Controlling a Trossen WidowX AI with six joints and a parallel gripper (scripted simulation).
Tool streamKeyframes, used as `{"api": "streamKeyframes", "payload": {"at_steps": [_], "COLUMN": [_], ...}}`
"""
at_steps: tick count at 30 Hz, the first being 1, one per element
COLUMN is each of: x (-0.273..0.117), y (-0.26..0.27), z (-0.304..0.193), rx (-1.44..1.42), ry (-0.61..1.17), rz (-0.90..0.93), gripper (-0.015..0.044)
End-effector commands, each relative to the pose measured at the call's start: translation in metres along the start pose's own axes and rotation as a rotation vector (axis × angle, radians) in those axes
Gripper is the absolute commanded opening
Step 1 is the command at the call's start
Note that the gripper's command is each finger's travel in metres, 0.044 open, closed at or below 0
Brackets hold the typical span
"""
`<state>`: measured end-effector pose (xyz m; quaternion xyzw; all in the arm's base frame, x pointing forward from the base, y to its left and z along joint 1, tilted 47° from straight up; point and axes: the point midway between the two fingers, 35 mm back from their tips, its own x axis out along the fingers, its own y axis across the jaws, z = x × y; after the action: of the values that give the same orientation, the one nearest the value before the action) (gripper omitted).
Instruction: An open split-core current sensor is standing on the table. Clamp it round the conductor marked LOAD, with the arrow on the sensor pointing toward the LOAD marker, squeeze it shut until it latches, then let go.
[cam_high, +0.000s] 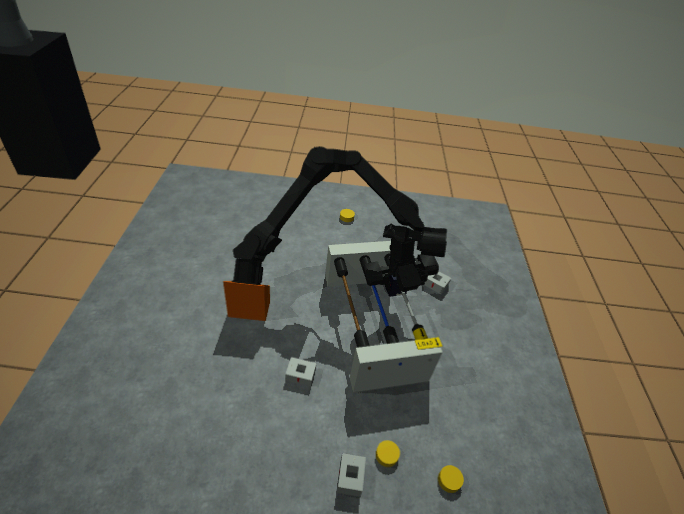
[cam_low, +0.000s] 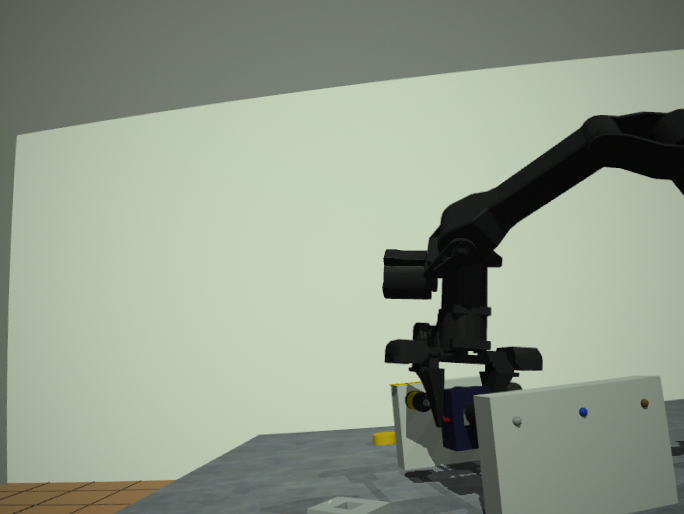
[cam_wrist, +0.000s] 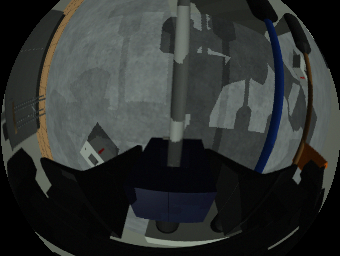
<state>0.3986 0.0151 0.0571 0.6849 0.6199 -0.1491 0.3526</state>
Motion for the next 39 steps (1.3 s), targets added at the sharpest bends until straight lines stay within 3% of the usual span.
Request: {"api": "streamKeyframes", "payload": {"at_steps": [1,6,16,39], "x": [0.0001,0.0048,0.0005,0.0005], "y": [0.0009,0.0001,0.0009,0.0009], "z": [0.0009,0.0007,0.0008,0.0008], "rx": [-0.007,-0.005,-0.004,-0.004], "ry": [-0.005,-0.003,-0.002,-0.002], "rz": [-0.006,-0.004,0.001,0.001], "gripper": [0.0000,0.0000,0.0263,0.0263]}}
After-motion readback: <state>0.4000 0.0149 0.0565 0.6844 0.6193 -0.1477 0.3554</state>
